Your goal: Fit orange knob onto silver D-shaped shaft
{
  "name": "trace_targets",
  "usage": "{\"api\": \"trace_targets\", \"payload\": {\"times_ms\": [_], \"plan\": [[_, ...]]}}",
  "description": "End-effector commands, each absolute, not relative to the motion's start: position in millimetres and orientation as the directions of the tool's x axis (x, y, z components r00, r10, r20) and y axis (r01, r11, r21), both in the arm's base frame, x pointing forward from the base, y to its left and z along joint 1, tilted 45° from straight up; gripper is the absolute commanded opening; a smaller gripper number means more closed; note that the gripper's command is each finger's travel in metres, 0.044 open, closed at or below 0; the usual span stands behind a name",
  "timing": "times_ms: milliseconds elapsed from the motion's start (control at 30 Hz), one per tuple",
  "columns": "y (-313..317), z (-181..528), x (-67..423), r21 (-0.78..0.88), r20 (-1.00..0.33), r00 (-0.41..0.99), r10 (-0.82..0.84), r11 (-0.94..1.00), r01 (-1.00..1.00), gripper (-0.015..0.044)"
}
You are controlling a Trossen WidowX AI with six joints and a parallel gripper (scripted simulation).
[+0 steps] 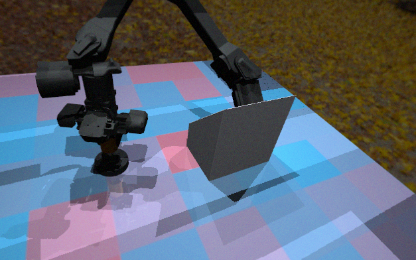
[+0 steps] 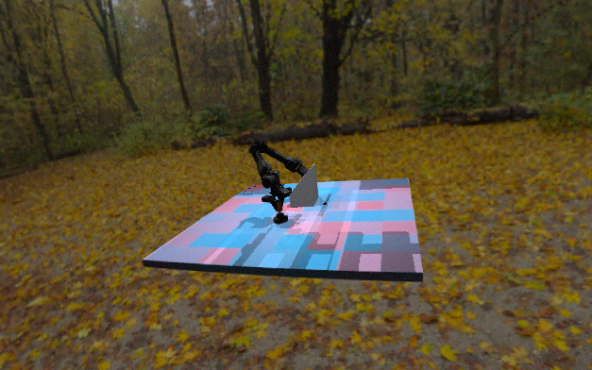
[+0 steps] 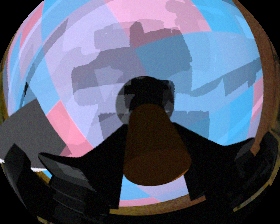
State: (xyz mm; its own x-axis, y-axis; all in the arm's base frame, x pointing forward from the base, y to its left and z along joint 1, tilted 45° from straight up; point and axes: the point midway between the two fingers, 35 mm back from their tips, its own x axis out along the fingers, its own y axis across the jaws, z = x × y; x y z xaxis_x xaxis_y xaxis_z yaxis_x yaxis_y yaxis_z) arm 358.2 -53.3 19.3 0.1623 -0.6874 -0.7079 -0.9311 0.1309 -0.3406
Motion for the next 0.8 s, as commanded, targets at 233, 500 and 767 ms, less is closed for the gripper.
{"api": "trace_targets", "payload": {"times_ms": [233,500,767], "plan": [[-51.9,19.2,358.5,-0.216,-0.706,0.166,-0.689,-0.014,-0.976,0.0],[-54.3,17.8,359.5,-0.216,-0.705,0.166,-0.689,-0.014,-0.976,0.0],[-54.8,17.6,359.4,-0.216,-0.705,0.166,-0.689,-0.014,-0.976,0.0]]}}
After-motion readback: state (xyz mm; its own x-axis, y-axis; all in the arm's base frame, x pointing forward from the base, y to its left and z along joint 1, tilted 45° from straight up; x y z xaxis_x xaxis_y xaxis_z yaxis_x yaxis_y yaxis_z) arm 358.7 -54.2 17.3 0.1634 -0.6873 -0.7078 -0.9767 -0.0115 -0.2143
